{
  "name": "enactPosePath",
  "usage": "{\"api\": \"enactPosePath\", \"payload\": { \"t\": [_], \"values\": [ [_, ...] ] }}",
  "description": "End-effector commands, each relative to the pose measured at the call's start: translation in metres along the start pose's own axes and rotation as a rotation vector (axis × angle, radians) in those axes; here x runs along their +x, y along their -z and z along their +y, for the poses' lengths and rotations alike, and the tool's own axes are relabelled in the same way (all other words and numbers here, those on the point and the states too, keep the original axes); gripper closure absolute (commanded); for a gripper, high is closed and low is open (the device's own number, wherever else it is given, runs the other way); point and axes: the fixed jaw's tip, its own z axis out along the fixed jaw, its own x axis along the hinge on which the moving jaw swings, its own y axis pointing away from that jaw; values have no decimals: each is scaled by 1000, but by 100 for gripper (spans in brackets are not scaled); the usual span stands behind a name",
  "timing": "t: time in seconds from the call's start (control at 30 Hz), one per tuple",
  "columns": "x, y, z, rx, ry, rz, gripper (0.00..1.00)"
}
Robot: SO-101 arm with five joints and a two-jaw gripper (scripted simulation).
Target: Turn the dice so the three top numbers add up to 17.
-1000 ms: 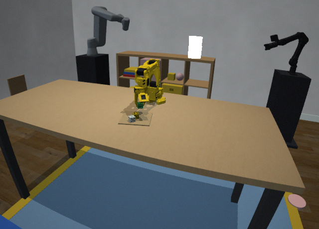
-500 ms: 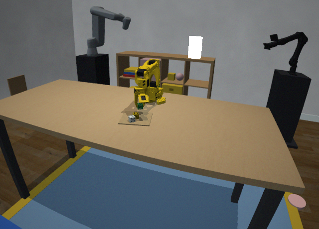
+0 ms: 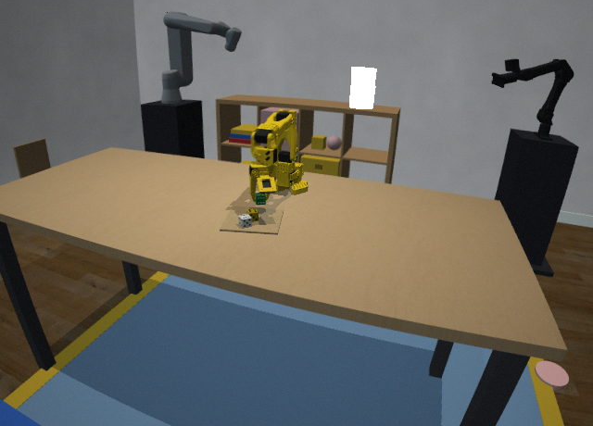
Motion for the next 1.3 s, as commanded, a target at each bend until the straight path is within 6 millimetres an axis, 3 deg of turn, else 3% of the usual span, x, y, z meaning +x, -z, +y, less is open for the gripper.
{"api": "enactPosePath", "payload": {
  "t": [0.0,1.27],
  "values": [
    [-2,2,-4,19,-2,-30,100],
    [-3,-11,-4,19,-2,-30,100]
  ]
}}
